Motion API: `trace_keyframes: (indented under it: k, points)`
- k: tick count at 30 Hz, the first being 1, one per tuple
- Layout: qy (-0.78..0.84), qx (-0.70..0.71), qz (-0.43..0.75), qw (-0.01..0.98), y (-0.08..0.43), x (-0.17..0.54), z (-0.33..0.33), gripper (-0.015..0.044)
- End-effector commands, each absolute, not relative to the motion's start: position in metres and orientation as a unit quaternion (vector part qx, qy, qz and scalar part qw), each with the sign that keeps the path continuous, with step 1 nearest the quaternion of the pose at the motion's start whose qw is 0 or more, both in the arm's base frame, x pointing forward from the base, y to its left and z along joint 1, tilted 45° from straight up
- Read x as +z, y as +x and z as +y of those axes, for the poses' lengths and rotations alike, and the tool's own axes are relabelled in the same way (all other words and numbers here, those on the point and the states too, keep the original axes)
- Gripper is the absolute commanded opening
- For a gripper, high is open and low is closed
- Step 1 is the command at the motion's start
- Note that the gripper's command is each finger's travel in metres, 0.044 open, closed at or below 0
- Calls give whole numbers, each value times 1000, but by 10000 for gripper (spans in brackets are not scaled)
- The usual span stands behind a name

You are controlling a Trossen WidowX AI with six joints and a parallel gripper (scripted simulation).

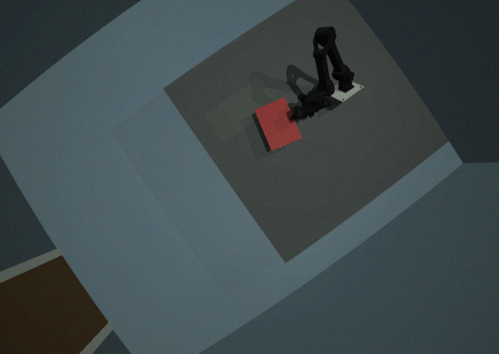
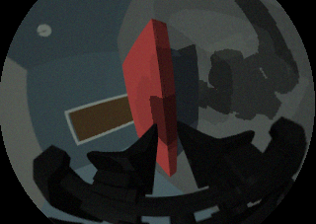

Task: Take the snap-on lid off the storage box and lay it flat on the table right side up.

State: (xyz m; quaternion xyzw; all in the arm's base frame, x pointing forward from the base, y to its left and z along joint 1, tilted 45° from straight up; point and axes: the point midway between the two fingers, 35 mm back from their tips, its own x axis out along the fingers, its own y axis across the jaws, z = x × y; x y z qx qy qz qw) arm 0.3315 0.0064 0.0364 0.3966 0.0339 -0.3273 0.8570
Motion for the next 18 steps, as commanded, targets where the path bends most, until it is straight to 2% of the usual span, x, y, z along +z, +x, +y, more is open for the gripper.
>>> trace_keyframes:
  k: [1,18]
  points:
    - [395,-328,35,857,333,36,6,0]
    - [395,-328,35,857,334,37,6,0]
